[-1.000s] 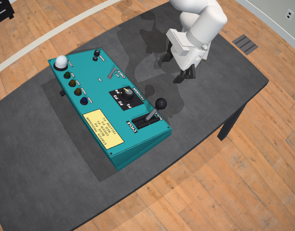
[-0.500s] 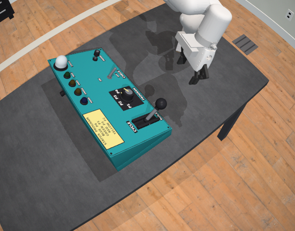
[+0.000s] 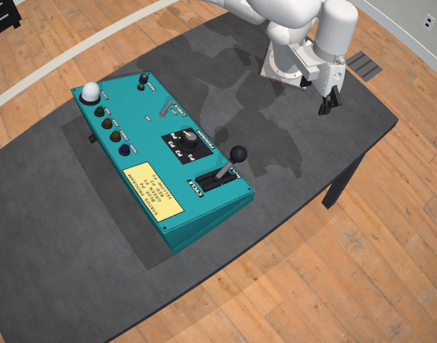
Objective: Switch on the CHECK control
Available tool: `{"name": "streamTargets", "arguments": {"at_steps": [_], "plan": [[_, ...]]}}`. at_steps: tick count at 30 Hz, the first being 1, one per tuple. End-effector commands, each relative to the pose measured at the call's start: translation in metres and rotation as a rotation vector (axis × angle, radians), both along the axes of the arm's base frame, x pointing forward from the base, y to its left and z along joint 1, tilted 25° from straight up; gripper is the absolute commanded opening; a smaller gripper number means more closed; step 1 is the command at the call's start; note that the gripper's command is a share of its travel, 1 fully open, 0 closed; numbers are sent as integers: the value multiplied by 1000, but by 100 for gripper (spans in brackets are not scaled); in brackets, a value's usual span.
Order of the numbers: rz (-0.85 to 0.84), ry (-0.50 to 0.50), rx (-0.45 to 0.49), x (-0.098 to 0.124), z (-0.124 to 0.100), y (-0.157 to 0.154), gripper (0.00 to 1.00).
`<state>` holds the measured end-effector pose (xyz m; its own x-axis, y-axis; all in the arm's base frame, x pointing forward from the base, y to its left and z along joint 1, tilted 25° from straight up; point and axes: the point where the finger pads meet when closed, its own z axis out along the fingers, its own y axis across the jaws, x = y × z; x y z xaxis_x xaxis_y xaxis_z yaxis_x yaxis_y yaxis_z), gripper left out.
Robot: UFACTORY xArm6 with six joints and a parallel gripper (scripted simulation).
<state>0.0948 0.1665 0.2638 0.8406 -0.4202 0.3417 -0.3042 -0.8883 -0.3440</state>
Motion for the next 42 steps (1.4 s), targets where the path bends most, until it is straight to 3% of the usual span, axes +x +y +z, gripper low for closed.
{"name": "streamTargets", "arguments": {"at_steps": [1, 2, 6, 8, 10, 11, 13, 14, 16, 17, 19, 20, 23, 24, 29, 30, 32, 33, 35, 36, 40, 42], "plan": [[14, 51, 18, -33, -5, 8, 100], [25, 92, 19, -51, -8, 9, 100], [25, 92, 19, -51, -8, 9, 100], [43, 171, 6, -91, -14, 5, 100], [43, 171, 6, -91, -14, 5, 100], [51, 209, -7, -111, -16, -1, 100], [51, 209, -7, -111, -16, -1, 100], [57, 244, -26, -130, -18, -9, 100], [57, 244, -26, -130, -18, -9, 100], [62, 276, -48, -149, -20, -19, 100], [62, 276, -48, -149, -20, -19, 100], [66, 304, -75, -167, -22, -31, 100], [66, 304, -75, -167, -22, -31, 100], [68, 327, -106, -183, -23, -46, 100], [69, 344, -139, -198, -24, -63, 100], [68, 355, -175, -211, -25, -81, 100], [68, 355, -175, -211, -25, -81, 100], [66, 359, -212, -221, -25, -101, 100], [66, 359, -212, -221, -25, -101, 100], [64, 357, -249, -229, -24, -122, 100], [64, 357, -249, -229, -24, -122, 100], [56, 333, -319, -237, -22, -166, 100]]}}
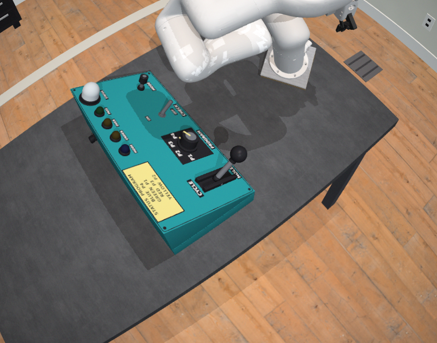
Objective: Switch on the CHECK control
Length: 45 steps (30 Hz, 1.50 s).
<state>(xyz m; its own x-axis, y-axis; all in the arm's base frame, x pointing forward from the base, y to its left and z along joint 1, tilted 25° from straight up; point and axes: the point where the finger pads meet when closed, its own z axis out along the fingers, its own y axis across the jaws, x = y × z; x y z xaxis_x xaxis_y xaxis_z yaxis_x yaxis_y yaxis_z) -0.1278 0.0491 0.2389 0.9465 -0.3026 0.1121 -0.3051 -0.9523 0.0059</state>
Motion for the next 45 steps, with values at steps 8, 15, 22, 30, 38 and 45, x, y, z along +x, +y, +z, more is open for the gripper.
{"name": "streamTargets", "arguments": {"at_steps": [8, 15, 22, 30, 38, 45], "plan": [[15, -74, -121, -11, 7, -93, 100], [24, -141, -164, 1, 12, -134, 100], [37, -263, -192, 33, 22, -186, 100], [50, -389, -177, 75, 33, -223, 100], [66, -535, -111, 132, 49, -250, 100], [79, -638, -26, 179, 62, -259, 100]]}}
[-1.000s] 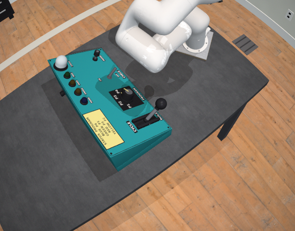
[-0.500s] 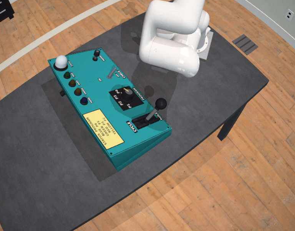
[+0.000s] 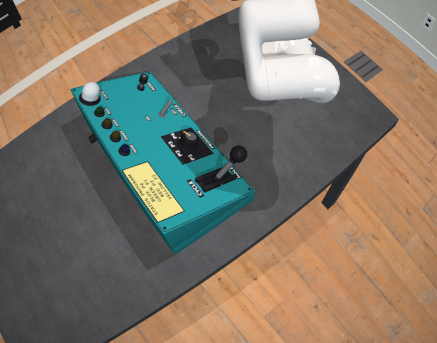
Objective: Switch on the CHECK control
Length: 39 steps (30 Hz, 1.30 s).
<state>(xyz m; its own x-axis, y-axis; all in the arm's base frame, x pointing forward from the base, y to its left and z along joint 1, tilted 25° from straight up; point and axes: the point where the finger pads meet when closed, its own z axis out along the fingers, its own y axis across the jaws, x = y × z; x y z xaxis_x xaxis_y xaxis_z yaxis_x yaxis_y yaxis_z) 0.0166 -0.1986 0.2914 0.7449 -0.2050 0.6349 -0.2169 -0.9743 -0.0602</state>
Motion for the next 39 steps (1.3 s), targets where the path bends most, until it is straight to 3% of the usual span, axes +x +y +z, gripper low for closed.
{"name": "streamTargets", "arguments": {"at_steps": [1, 9, 13, 39], "plan": [[26, -61, 59, 35, 10, -12, 100], [67, -135, 148, 76, 22, -12, 100], [77, -151, 171, 86, 25, -11, 100], [79, -154, 175, 88, 25, -10, 100]]}}
